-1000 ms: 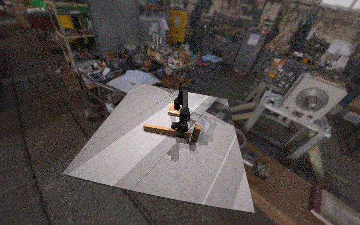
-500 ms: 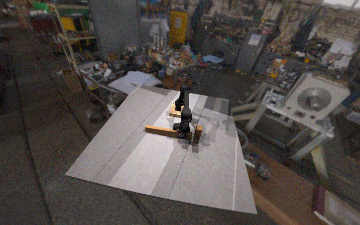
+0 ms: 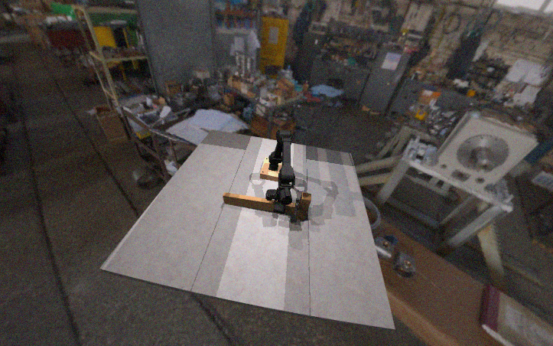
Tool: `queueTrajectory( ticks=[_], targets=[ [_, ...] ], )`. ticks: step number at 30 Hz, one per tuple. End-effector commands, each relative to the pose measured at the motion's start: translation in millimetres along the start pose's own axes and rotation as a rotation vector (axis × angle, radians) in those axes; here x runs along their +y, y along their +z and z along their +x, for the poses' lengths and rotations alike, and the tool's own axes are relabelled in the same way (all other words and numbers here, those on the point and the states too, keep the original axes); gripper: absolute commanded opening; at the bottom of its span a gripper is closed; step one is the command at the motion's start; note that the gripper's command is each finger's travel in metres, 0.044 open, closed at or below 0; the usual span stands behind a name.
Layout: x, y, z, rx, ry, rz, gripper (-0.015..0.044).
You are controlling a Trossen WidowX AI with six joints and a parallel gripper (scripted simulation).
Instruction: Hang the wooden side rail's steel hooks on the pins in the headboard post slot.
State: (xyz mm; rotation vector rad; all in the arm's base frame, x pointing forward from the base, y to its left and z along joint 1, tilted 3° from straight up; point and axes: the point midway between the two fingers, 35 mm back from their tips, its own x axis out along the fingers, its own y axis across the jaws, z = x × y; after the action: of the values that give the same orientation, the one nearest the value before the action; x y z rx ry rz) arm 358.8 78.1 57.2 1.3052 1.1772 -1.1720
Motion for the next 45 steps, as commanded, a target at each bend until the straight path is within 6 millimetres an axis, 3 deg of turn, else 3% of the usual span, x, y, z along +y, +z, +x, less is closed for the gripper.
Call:
queueTrajectory(
  ticks=[1, 45],
  targets=[
    [2.9, -1.6, -2.0, 0.003, 0.008, 0.002, 0.0],
    [1.5, -5.9, -2.5, 0.003, 0.008, 0.002, 0.0]
  ],
)
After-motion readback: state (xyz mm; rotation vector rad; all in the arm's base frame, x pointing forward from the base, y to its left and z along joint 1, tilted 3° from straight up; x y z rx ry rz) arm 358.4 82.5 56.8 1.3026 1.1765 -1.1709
